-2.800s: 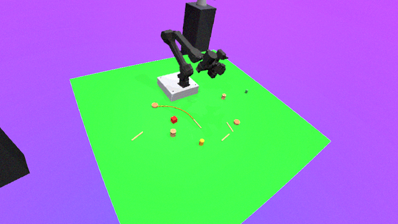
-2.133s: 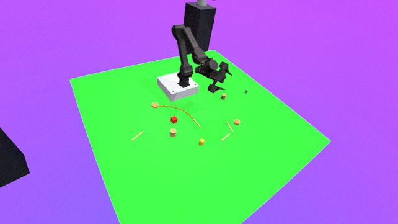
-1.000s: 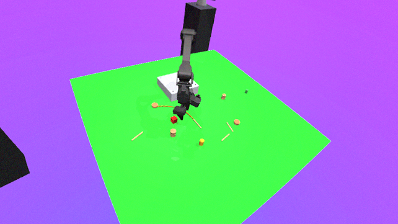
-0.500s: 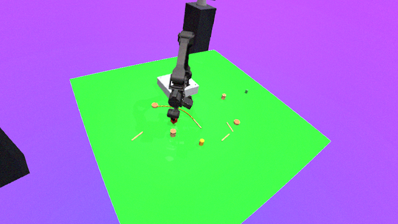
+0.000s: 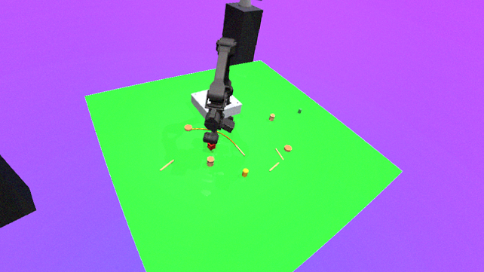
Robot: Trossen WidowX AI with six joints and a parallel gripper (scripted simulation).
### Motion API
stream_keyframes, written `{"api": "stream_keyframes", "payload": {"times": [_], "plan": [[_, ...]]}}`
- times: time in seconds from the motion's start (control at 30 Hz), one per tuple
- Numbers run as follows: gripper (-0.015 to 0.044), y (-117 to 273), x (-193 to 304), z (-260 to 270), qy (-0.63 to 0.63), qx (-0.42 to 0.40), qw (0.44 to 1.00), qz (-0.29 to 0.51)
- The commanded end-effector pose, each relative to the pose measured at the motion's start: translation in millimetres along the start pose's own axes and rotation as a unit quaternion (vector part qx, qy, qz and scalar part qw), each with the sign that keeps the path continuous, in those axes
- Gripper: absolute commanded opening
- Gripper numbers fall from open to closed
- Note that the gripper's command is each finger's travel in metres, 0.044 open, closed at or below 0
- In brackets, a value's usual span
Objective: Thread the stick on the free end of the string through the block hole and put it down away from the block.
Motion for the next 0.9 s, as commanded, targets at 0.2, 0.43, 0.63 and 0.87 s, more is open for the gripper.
{"api": "stream_keyframes", "payload": {"times": [0.2, 0.43, 0.63, 0.87], "plan": [[0.0239, 0.0, 0.0, 0.0, 0.000, 0.000, 1.000, 0.000], [0.0108, 0.0, 0.0, 0.0, 0.000, 0.000, 1.000, 0.000], [0.0000, 0.0, 0.0, 0.0, 0.000, 0.000, 1.000, 0.000], [0.0000, 0.0, 0.0, 0.0, 0.000, 0.000, 1.000, 0.000]]}}
Point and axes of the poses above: the point midway between the two fingers, 35 mm back from their tips, its own y axis back along the fingers, its own z axis across the jaws, x = y × z, the point moved 5 cm from there along y, back along the fingers, and after that the axes turned 11 degrees about y, right-handed, at the moved point
